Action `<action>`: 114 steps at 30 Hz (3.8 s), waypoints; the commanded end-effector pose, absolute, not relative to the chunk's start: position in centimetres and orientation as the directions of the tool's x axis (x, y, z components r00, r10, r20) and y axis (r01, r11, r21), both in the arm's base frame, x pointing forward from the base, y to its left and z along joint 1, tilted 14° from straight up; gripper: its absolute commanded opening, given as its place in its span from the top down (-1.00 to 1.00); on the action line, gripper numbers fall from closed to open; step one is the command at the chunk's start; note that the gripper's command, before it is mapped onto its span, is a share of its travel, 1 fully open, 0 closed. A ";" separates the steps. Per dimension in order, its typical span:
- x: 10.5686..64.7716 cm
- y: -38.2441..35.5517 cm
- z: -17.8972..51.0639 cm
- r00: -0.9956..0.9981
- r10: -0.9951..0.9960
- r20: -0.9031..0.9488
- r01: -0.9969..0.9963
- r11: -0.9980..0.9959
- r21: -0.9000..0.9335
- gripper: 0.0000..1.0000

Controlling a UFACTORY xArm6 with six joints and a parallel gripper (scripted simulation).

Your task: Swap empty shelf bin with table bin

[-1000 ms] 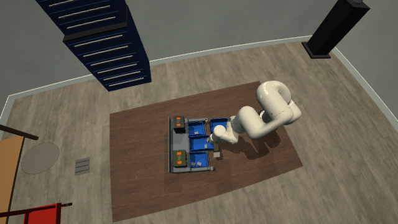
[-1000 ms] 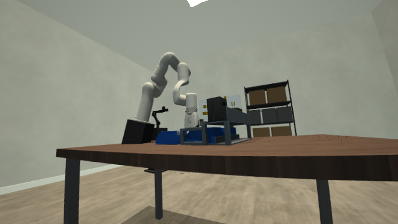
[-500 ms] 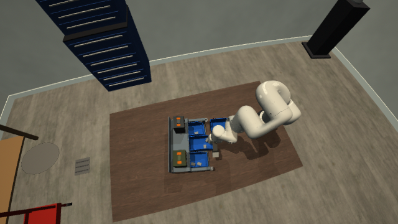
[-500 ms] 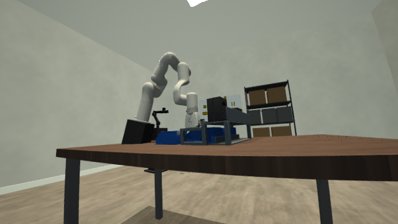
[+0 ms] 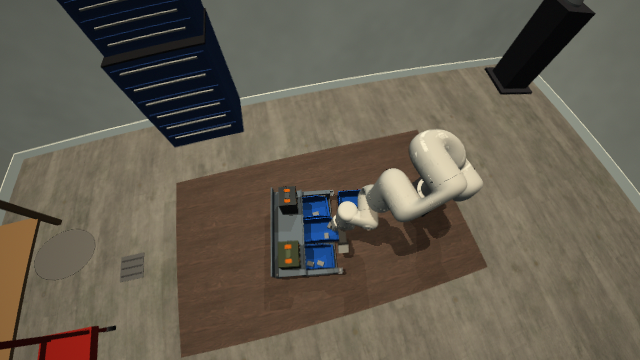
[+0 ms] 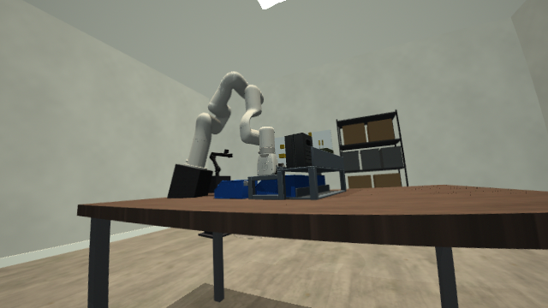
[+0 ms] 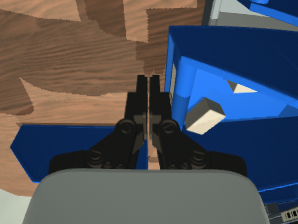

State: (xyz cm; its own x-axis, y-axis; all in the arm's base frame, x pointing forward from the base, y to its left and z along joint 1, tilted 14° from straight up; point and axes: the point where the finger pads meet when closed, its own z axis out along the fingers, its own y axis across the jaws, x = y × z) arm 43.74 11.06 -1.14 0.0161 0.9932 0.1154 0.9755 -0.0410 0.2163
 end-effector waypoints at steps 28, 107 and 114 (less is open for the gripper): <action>47.6 10.9 -0.2 0.017 0.993 0.114 0.975 -0.041 0.218 1.00; 44.1 10.2 7.2 0.017 0.993 0.114 0.975 -0.041 0.218 1.00; 44.1 10.2 7.2 0.017 0.993 0.114 0.975 -0.041 0.218 1.00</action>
State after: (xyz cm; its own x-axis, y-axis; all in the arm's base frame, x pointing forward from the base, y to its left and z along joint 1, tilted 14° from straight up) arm 44.01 10.13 7.03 0.0169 0.9935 0.1130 0.9759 -0.0409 0.2143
